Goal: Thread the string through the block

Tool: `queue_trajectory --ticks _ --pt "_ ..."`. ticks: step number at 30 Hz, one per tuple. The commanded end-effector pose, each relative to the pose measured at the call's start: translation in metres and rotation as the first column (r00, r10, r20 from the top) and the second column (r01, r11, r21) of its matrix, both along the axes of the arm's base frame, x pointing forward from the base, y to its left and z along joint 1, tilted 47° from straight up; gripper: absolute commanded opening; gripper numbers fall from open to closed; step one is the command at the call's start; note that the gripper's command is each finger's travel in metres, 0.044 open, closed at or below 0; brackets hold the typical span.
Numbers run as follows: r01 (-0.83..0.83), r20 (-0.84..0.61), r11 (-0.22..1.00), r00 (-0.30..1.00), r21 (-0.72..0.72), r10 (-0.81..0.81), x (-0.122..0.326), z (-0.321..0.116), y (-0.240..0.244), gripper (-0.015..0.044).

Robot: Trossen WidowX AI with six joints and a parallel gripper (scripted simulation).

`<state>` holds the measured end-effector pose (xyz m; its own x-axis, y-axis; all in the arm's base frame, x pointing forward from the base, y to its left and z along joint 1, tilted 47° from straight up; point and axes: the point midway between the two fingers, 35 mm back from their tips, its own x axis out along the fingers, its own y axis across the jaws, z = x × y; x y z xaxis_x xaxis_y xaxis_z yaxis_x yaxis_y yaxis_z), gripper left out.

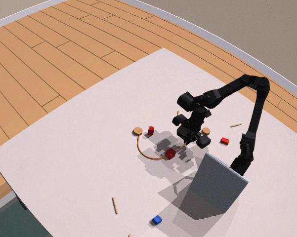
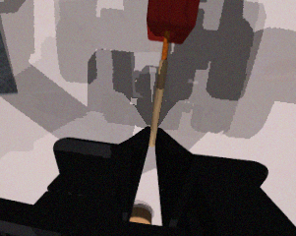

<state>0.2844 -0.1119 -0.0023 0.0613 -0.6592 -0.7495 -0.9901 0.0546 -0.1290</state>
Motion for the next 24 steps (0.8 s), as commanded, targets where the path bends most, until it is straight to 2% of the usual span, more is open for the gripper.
queue_trajectory --ticks 1,24 --pt "0.0 0.0 1.0 1.0 0.004 0.0 -0.001 0.004 -0.004 0.0" --pt "0.007 -0.007 1.0 1.0 0.006 -0.007 -0.004 0.015 -0.031 0.0"
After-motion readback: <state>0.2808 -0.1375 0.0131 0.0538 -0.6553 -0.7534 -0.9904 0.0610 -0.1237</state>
